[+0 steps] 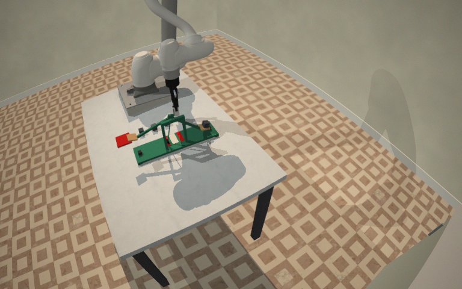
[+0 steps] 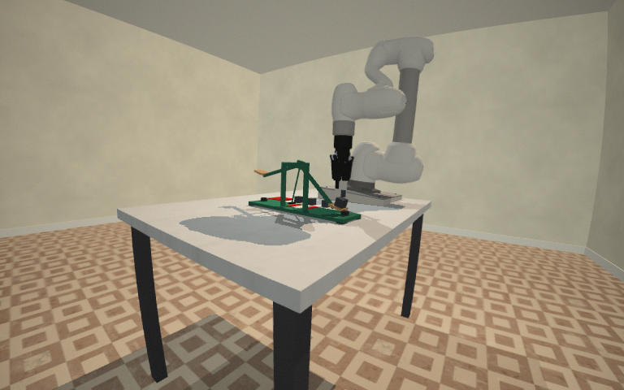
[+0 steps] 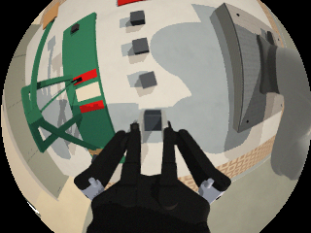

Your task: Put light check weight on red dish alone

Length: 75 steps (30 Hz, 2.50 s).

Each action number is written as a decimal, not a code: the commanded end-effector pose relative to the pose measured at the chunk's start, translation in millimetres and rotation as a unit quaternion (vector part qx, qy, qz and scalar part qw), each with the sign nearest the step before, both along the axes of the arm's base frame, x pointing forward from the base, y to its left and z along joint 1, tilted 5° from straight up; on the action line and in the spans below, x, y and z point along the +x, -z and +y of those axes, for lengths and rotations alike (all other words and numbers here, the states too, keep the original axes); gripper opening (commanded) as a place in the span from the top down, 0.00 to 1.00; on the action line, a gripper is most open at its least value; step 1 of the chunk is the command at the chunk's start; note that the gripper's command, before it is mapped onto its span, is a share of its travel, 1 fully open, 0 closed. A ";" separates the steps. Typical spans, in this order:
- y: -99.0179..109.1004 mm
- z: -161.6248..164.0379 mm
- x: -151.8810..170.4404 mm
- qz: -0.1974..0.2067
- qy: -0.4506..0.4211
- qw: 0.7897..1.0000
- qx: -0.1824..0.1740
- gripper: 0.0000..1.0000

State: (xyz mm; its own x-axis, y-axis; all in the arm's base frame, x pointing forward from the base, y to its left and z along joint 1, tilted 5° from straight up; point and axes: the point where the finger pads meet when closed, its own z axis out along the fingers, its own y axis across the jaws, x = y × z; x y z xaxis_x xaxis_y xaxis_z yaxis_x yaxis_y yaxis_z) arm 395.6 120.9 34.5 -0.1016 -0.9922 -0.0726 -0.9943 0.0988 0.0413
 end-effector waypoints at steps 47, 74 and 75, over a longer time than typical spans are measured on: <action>-87.3 -168.3 10.0 -0.005 -0.067 0.998 0.002 0.76; -143.3 -304.0 52.4 -0.005 -0.067 0.998 0.002 0.76; -143.5 -304.6 83.8 -0.005 -0.067 0.998 0.002 0.76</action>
